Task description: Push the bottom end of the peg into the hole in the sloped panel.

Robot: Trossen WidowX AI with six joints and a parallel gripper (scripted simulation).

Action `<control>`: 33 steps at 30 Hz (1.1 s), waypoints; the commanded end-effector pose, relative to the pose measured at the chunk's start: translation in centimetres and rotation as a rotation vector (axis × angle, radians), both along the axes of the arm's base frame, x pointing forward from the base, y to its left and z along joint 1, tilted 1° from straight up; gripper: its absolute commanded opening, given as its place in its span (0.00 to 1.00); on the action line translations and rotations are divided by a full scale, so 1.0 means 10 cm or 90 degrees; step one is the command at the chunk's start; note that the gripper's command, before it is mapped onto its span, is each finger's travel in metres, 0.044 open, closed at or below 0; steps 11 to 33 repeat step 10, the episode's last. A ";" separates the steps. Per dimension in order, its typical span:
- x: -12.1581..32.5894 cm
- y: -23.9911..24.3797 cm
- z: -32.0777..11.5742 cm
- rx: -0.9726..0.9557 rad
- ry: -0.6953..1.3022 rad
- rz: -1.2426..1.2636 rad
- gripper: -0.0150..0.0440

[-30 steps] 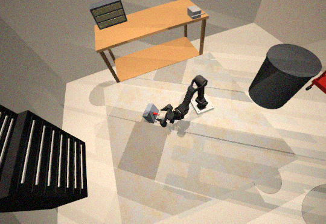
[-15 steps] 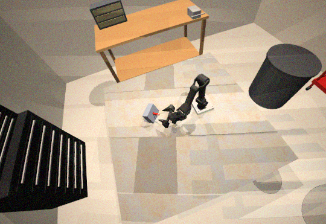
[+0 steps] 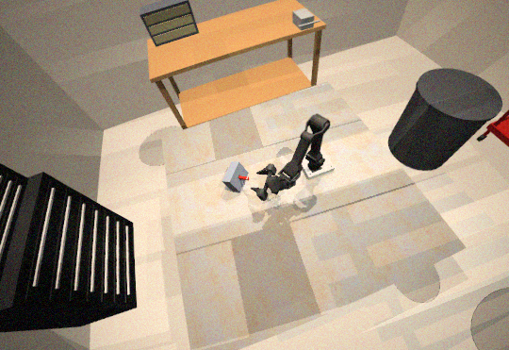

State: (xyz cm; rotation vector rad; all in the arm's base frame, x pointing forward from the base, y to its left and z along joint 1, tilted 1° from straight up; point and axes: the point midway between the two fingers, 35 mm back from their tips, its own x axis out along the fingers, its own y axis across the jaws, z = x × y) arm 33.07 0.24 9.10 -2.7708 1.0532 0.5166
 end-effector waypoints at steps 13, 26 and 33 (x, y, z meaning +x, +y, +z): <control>-0.08 0.08 0.07 -0.001 -0.003 -0.002 1.00; -0.08 0.08 0.07 -0.001 -0.003 -0.002 1.00; -0.08 0.08 0.07 -0.001 -0.003 -0.002 1.00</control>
